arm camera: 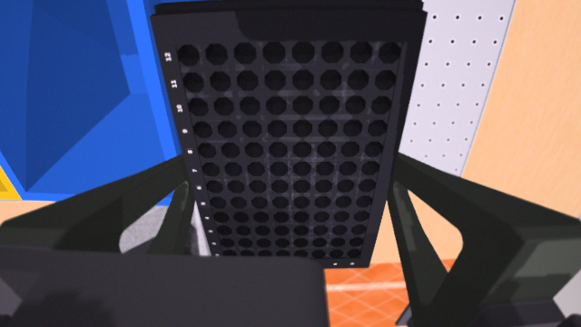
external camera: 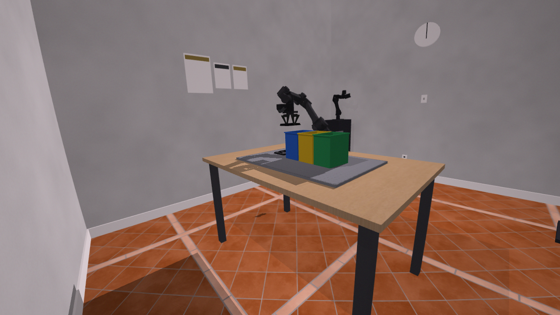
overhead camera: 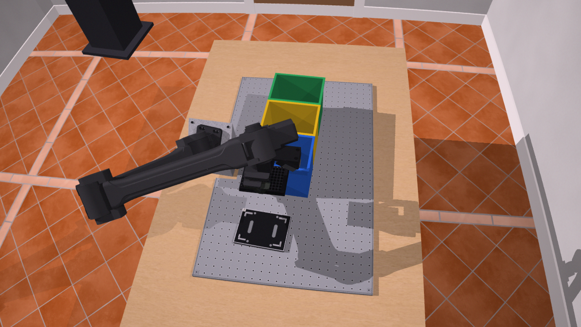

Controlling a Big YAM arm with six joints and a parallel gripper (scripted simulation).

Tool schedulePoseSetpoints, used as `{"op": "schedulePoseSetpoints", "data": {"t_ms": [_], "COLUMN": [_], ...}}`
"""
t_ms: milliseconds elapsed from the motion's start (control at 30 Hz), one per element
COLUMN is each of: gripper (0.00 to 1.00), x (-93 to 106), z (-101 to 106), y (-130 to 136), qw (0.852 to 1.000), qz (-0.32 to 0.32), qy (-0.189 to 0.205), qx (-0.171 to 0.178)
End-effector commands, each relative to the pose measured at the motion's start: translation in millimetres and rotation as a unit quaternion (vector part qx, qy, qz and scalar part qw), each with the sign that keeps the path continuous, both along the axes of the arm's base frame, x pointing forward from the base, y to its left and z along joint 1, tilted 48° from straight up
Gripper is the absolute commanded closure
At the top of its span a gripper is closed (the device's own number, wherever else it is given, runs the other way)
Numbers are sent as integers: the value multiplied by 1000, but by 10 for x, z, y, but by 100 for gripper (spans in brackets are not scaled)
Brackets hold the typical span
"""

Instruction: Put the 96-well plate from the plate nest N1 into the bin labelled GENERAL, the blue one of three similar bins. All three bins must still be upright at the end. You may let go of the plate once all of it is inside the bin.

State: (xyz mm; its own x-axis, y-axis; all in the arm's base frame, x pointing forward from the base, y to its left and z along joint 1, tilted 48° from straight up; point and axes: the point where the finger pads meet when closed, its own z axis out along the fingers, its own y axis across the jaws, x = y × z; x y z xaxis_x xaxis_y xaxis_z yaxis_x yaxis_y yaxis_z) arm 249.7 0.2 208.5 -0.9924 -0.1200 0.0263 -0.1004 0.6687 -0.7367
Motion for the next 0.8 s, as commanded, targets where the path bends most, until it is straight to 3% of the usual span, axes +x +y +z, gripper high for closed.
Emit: {"op": "schedulePoseSetpoints", "data": {"t_ms": [0, 467, 767], "gripper": [100, 100, 100], "x": [33, 75, 239], "z": [-118, -392, -489], "y": [115, 406, 726], "qw": [1000, 1000, 999], "qz": [-5, -5, -5], "qy": [-11, -11, -30], "qx": [0, 1, 16]}}
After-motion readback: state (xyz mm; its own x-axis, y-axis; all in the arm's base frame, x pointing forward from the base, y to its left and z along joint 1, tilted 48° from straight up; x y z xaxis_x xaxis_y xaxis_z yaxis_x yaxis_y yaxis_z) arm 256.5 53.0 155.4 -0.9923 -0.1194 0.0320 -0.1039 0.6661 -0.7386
